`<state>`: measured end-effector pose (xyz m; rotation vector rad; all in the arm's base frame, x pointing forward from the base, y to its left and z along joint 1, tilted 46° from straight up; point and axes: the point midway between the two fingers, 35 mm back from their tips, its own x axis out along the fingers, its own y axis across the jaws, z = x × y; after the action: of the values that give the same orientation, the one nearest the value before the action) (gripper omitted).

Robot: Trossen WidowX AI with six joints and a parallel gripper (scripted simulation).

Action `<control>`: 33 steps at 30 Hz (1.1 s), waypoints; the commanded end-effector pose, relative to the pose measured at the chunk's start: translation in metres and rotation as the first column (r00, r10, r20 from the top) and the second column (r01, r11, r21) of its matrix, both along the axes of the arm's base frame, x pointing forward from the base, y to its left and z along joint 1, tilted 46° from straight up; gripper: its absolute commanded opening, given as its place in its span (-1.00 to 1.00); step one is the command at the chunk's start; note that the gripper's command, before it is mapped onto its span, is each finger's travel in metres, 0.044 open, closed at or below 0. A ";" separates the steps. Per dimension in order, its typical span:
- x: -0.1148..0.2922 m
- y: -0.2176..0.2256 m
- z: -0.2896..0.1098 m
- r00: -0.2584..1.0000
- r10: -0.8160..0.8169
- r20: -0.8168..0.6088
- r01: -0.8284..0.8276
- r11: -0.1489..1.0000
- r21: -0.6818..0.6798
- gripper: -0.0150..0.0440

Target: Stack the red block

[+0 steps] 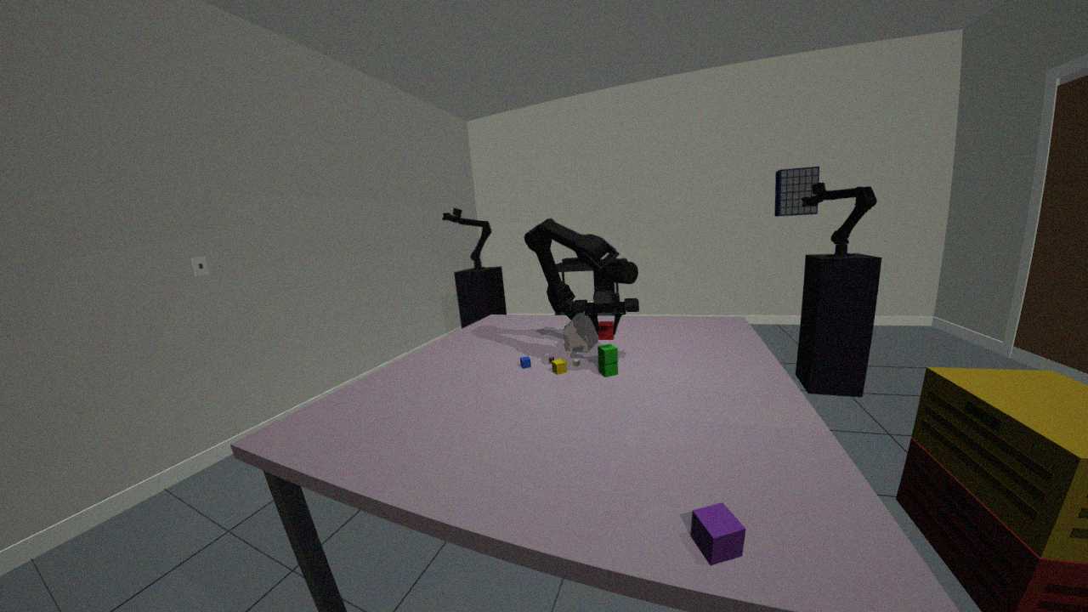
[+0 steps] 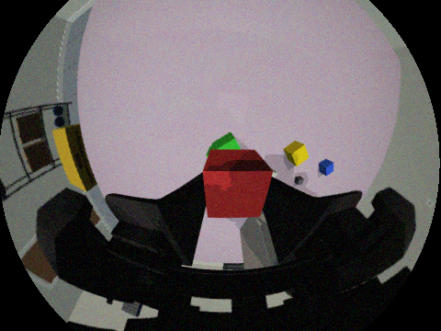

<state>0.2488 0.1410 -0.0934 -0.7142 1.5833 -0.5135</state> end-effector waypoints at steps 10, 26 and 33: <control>-0.005 -0.022 -0.022 1.000 -0.010 0.002 0.010 1.000 -0.001 -0.49; -0.005 -0.022 -0.022 1.000 -0.010 0.002 0.010 1.000 -0.001 -0.49; -0.005 -0.022 -0.022 1.000 -0.010 0.003 0.010 1.000 -0.001 -0.49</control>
<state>0.2438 0.1196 -0.1151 -0.6991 1.5853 -0.5266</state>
